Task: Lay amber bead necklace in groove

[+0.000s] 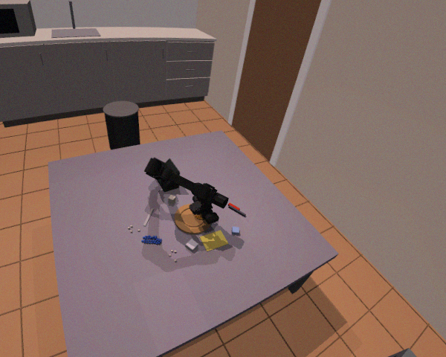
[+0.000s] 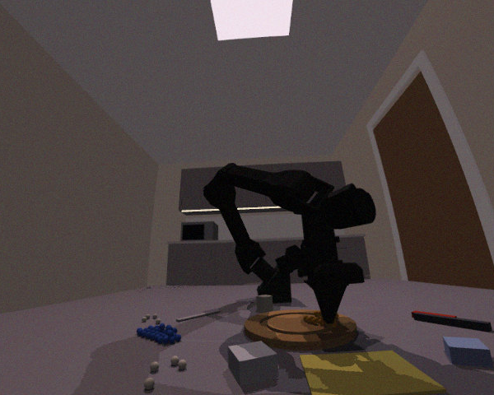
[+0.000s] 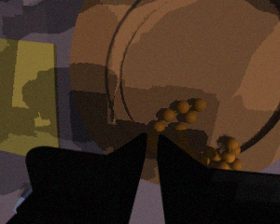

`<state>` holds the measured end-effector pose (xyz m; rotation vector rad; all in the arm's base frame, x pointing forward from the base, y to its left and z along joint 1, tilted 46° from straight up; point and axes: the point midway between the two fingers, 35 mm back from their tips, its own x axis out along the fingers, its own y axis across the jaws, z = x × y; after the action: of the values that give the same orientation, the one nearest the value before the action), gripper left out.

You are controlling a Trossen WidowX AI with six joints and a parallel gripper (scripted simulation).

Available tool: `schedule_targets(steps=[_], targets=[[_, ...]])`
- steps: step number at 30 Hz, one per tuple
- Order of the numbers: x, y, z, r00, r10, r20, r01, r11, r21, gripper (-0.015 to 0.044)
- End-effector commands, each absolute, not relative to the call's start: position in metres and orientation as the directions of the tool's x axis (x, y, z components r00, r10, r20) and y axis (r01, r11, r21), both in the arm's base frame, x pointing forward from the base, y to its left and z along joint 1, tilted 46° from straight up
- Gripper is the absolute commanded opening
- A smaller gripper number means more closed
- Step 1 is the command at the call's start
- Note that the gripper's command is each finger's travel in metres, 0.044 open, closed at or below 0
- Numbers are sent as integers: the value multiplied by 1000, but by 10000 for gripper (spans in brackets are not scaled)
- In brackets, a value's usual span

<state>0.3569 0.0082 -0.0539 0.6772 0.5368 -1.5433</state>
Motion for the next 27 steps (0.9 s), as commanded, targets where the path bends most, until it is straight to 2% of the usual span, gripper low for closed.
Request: schedule_targets(steps=[1,27], targets=[[357,9,-53,-21,-717,-697,995,-86,58,0],[365,10,-59,-22,-719,-694,995,-81,53,0]])
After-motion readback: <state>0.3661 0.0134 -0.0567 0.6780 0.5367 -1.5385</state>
